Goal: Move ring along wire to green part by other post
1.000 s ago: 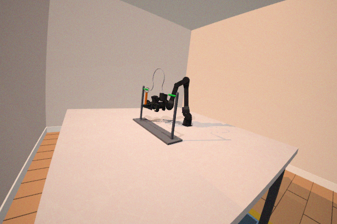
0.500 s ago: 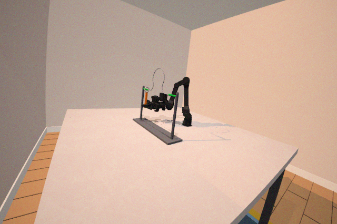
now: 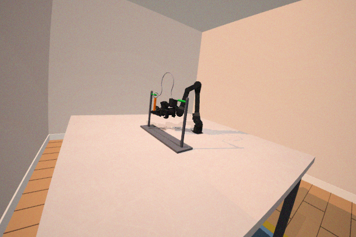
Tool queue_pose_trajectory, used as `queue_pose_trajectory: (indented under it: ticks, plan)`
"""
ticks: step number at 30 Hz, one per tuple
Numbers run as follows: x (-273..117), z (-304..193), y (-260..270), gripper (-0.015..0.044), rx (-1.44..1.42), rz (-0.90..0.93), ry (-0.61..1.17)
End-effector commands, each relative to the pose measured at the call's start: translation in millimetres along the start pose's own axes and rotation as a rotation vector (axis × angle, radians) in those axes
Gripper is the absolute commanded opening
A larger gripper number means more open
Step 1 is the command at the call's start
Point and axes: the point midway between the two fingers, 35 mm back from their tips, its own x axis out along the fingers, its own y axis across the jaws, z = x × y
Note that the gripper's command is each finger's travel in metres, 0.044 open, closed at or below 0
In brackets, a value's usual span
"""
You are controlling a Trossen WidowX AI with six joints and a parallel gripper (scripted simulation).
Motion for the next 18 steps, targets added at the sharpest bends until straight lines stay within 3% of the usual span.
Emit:
queue_pose_trajectory:
  ticks: [1, 18]
  plan:
    - [-1.0, 0.7, 5.0, -0.015, 0.002, -0.004, -0.002]
    - [-0.9, 0.7, 25.3, -0.015, 0.031, -0.005, -0.002]
